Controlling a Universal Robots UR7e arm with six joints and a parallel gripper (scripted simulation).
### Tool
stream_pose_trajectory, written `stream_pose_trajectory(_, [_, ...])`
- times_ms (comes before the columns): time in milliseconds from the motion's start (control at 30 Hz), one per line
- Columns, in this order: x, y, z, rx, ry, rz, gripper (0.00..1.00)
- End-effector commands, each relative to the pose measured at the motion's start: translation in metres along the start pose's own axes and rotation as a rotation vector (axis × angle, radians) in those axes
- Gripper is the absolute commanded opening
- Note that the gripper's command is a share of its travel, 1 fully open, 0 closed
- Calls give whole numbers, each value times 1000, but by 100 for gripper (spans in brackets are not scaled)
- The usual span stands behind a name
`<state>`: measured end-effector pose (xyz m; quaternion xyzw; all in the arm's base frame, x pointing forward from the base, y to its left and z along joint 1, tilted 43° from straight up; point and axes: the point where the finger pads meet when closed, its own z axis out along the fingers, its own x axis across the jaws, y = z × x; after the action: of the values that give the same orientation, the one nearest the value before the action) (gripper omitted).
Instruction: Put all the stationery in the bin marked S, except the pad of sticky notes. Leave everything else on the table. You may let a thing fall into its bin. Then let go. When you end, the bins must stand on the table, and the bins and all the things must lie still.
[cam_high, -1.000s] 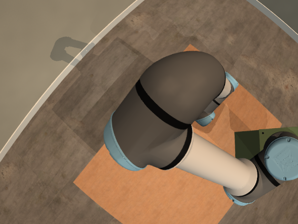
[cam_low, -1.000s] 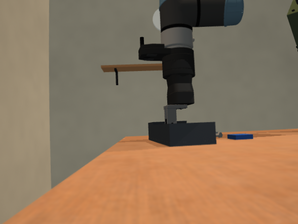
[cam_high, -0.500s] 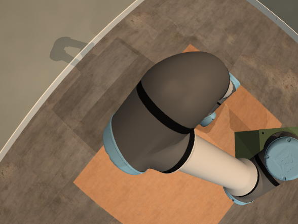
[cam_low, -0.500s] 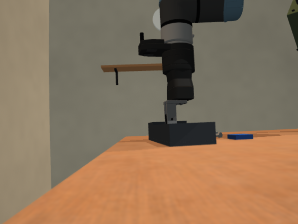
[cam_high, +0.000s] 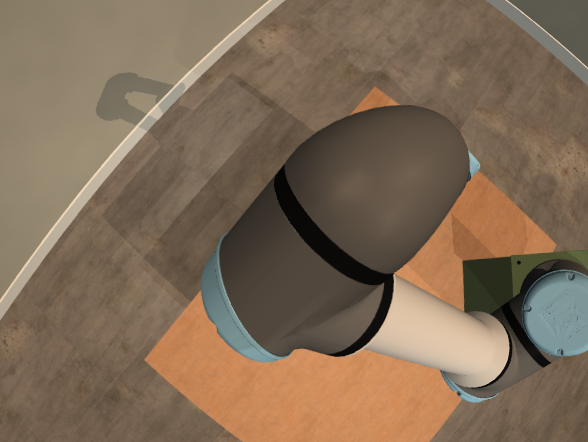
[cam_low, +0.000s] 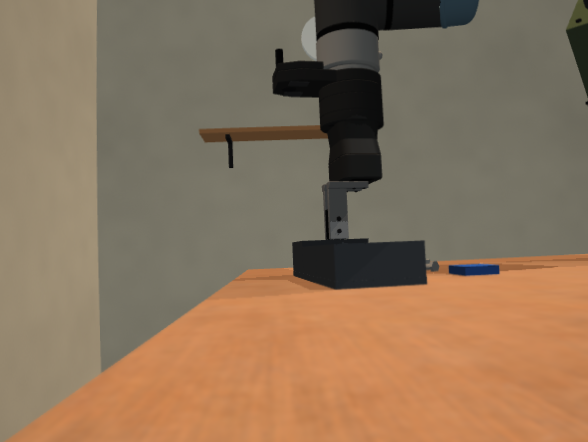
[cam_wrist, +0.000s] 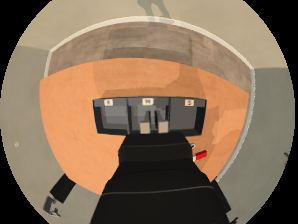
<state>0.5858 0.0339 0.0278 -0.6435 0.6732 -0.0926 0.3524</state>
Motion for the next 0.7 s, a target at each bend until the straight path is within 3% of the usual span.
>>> stream_pose_trajectory(0, [0,-1,-17,1,0,-1,31])
stream_pose_trajectory(133, [0,-1,-31,1,0,-1,31])
stream_pose_trajectory(367, [0,-1,-31,1,0,-1,31])
stream_pose_trajectory(667, [-45,-3,-31,1,0,-1,31])
